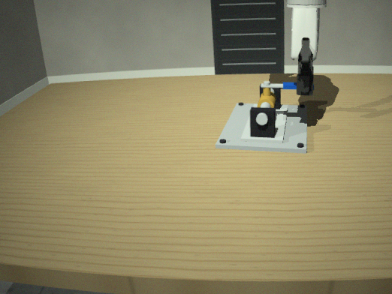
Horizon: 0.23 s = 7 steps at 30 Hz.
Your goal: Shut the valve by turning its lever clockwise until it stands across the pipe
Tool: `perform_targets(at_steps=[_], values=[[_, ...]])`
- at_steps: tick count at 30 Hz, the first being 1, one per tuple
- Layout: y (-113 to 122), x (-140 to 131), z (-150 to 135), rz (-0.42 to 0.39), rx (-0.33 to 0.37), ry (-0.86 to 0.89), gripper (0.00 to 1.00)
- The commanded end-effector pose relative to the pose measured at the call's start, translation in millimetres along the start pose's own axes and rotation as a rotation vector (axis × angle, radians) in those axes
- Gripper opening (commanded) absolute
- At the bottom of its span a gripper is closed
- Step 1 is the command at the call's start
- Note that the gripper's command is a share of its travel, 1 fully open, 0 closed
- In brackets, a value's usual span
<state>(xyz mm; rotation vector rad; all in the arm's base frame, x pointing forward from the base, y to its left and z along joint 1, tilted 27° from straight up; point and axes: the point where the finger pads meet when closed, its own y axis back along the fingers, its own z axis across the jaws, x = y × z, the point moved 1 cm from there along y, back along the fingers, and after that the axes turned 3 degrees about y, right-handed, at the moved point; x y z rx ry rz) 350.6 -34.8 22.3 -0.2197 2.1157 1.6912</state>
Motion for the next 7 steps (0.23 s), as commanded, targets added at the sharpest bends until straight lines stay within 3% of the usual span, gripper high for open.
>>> perform_targets(at_steps=[1,7], values=[[15,-1,0,-0.002,-0.001,0.000,0.68],[30,-1,0,-0.002,-0.001,0.000,0.68]])
